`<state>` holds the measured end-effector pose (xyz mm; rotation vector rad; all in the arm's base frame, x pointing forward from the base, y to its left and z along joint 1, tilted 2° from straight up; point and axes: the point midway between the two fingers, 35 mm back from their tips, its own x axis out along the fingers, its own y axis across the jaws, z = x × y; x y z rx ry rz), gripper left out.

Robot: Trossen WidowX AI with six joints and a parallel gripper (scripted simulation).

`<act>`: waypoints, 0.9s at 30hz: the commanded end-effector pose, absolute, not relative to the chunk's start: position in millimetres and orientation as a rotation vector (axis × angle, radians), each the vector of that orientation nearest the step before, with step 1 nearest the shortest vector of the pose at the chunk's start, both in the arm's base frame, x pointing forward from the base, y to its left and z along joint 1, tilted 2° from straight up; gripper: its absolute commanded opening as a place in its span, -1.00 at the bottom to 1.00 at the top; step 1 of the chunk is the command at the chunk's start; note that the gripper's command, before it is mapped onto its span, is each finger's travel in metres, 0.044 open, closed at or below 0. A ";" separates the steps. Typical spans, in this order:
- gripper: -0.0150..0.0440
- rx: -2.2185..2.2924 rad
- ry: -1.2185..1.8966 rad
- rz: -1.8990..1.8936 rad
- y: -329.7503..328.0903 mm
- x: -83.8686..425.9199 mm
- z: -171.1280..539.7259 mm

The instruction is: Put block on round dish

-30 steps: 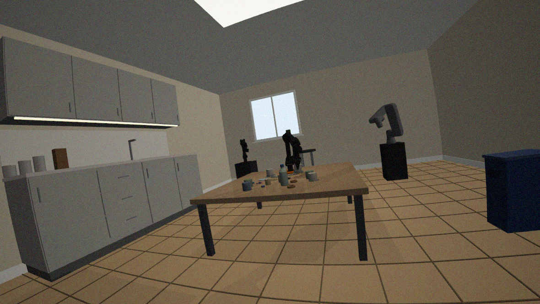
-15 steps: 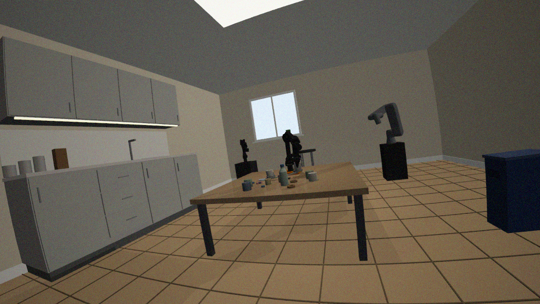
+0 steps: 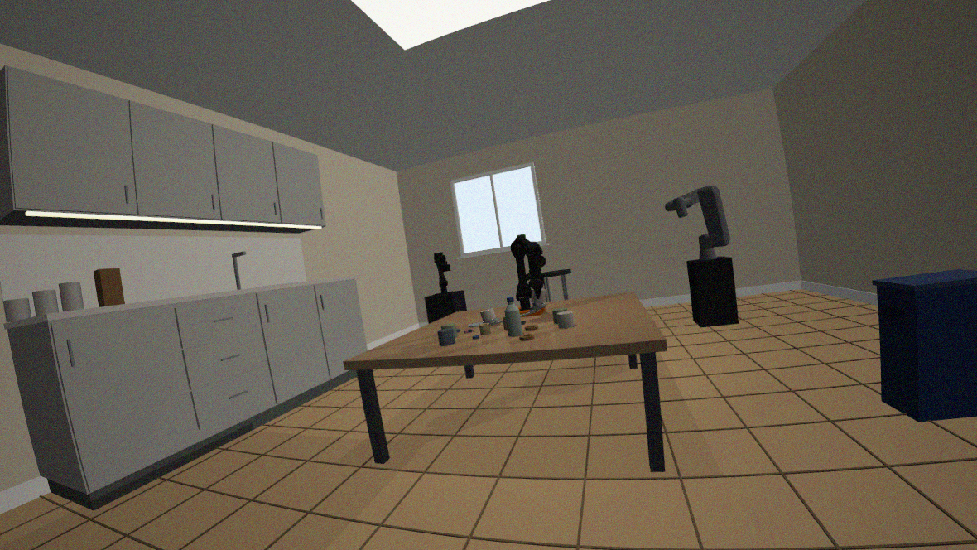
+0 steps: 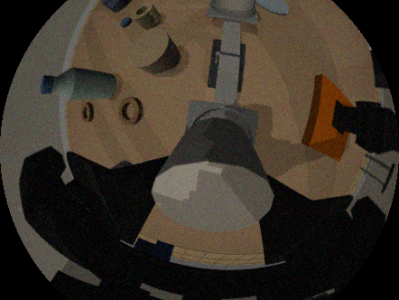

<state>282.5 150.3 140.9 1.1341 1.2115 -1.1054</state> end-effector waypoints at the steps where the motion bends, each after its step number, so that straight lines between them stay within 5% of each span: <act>1: -0.49 1.151 1.206 -1.092 151.8 282.5 151.1; 27: -0.49 1.151 1.206 -1.092 149.7 276.3 184.7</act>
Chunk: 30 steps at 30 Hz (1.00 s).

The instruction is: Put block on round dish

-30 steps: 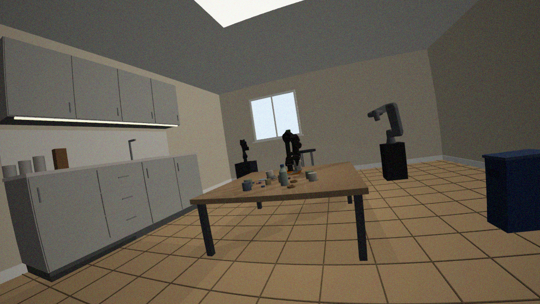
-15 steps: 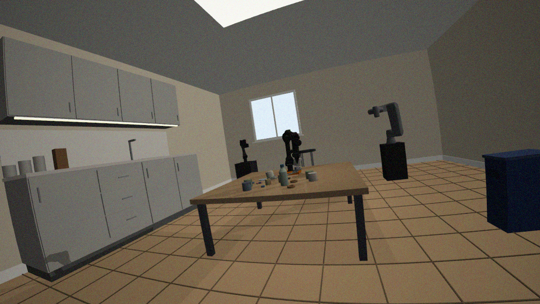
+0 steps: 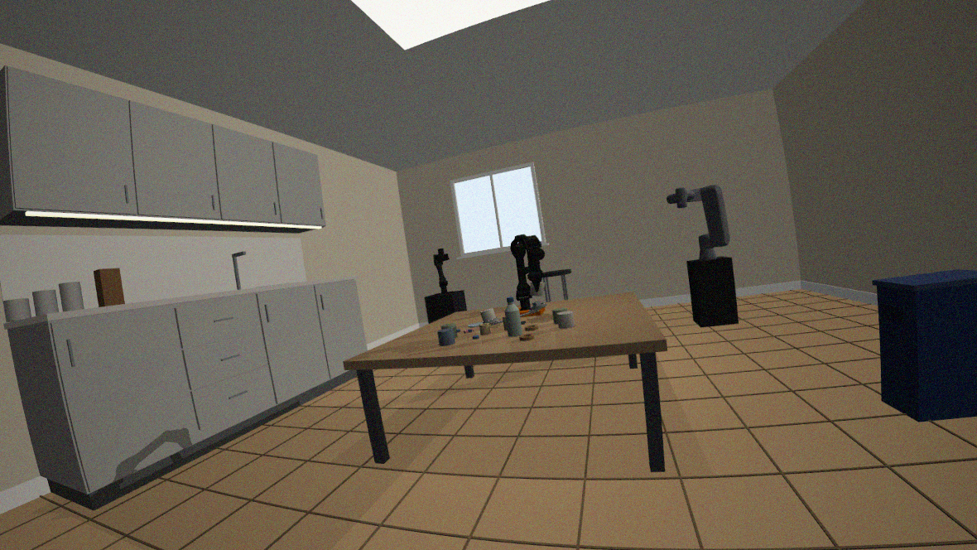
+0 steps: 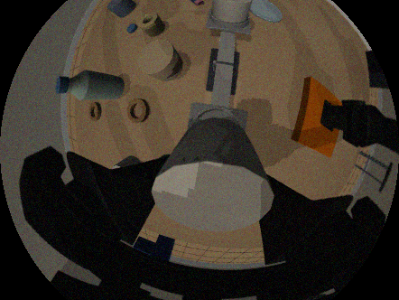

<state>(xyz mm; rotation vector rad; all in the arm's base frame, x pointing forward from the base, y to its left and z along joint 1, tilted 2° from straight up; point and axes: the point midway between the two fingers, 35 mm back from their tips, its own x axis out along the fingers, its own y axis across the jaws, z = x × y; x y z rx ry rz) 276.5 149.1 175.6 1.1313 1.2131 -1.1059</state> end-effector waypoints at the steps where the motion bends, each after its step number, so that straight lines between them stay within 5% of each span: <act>1: -0.49 1.151 1.206 -1.092 149.5 276.0 185.9; 30: -0.49 1.132 1.213 -1.105 147.9 273.4 189.2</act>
